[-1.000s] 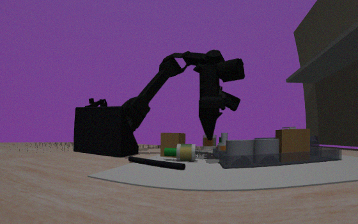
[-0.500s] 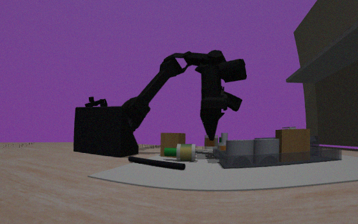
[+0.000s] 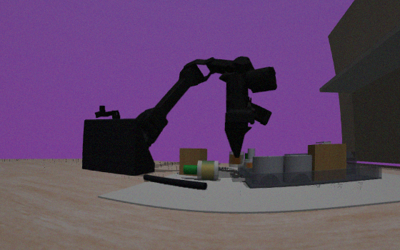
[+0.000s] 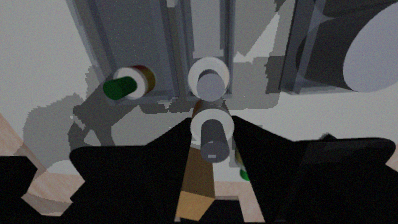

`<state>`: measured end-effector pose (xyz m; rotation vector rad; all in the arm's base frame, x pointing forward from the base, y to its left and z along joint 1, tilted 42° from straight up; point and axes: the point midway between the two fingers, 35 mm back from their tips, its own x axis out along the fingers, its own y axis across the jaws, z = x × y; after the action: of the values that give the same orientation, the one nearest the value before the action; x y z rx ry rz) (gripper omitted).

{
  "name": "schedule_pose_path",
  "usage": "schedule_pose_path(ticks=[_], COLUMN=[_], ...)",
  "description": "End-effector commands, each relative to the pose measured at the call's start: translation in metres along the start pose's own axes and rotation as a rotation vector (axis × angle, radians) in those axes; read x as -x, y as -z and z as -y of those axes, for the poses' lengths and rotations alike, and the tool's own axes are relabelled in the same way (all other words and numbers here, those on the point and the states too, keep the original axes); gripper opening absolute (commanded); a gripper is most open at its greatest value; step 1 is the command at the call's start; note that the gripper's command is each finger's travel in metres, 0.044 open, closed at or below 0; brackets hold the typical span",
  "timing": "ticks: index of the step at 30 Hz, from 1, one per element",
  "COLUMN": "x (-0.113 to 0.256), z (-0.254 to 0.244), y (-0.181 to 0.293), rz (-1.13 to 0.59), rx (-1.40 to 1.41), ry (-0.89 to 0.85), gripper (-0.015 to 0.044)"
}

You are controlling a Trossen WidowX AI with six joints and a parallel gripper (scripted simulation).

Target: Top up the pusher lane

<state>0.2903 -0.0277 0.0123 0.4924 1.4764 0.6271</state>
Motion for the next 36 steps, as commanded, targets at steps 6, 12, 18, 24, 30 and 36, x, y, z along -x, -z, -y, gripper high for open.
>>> schedule_pose_path(ticks=[6, 12, 18, 24, 30, 36], x=[0.002, 0.002, 0.002, 0.002, 0.003, 0.003], z=[0.000, 0.000, 0.000, 0.000, 0.000, 0.000], y=[-0.009, -0.011, -0.013, -0.015, -0.018, -0.020], rz=[0.017, 0.017, 0.017, 0.017, 0.018, 0.018], rx=[0.005, 0.005, 0.005, 0.006, 0.006, 0.006], ry=[0.001, 0.001, 0.001, 0.001, 0.001, 0.001], gripper=[0.0000, 0.0000, 0.0000, 0.0000, 0.0000, 0.0000])
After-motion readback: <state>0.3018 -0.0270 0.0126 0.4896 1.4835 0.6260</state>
